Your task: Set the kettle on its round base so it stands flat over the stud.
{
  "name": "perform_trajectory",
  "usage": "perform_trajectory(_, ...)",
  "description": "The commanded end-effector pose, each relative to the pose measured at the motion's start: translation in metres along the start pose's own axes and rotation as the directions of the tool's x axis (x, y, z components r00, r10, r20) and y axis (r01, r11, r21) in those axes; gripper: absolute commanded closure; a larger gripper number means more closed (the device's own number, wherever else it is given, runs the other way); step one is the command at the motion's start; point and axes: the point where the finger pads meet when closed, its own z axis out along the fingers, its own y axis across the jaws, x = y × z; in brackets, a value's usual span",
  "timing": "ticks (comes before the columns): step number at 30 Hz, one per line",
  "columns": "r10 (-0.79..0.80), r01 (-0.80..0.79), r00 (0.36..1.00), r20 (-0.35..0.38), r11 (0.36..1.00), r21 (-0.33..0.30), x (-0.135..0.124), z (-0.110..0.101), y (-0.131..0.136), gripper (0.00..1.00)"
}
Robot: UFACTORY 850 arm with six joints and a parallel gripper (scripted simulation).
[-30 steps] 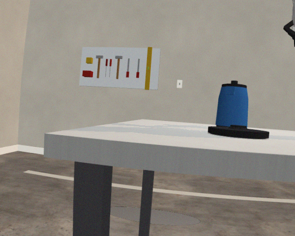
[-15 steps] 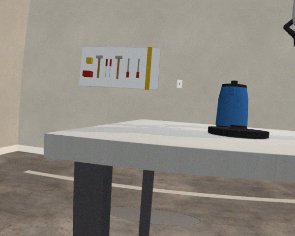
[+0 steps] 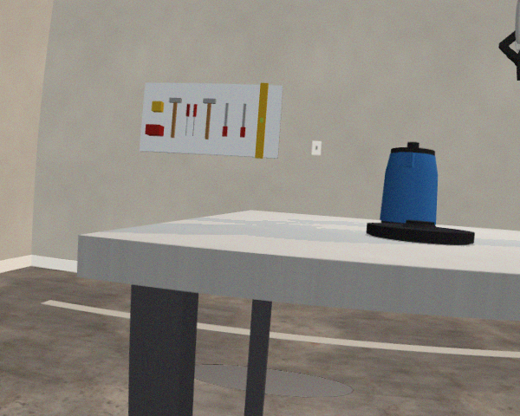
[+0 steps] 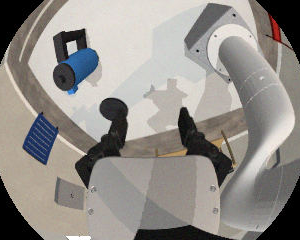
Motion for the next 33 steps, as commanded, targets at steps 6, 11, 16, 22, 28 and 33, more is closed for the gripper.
perform_trajectory(6,0.031,-0.031,0.999,-0.031,0.999,0.014,0.0011,-0.0028,-0.0022,0.19)
perform_trajectory(11,0.043,-0.042,0.998,-0.041,0.999,0.021,0.0014,-0.0037,-0.0029,0.19)
perform_trajectory(16,0.049,-0.048,0.998,-0.045,0.999,0.024,0.0016,-0.0042,-0.0032,0.19)
perform_trajectory(22,0.057,-0.056,0.997,-0.052,0.998,0.029,0.0018,-0.0049,-0.0038,0.19)
perform_trajectory(28,0.063,-0.061,0.996,-0.056,0.998,0.032,0.0020,-0.0053,-0.0041,0.19)
perform_trajectory(33,0.064,-0.062,0.996,-0.057,0.997,0.033,0.0020,-0.0054,-0.0042,0.19)
